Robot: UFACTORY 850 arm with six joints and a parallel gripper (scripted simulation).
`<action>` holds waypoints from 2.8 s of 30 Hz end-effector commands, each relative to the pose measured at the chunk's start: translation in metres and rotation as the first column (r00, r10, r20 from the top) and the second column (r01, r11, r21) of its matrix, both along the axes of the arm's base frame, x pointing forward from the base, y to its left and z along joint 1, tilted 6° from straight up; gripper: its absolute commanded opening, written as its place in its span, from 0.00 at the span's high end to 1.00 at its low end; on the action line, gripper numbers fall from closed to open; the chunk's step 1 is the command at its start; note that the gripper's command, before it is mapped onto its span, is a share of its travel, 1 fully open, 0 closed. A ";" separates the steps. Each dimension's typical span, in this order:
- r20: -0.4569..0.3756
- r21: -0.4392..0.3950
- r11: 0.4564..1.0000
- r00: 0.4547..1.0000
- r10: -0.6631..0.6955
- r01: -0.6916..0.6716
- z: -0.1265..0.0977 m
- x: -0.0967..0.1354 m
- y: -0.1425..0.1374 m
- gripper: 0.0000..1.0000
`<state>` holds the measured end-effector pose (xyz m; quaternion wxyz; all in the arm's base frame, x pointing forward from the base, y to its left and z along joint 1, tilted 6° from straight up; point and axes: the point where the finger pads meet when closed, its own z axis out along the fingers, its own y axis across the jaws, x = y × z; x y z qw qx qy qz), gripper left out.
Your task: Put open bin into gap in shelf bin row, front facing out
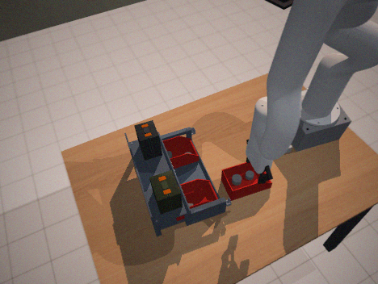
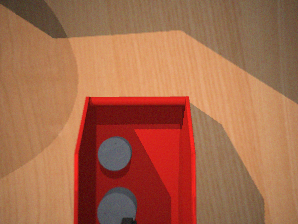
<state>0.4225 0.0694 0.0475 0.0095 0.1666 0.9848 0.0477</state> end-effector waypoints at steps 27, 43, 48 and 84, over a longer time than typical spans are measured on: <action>0.001 0.000 1.000 1.000 0.000 0.000 0.005 0.001 0.000 0.00; 0.001 0.000 1.000 1.000 0.000 0.000 0.005 0.001 0.000 0.71; 0.001 0.000 1.000 1.000 0.000 0.000 0.005 0.001 0.000 0.71; 0.001 0.000 1.000 1.000 0.000 0.000 -0.025 0.002 0.002 0.71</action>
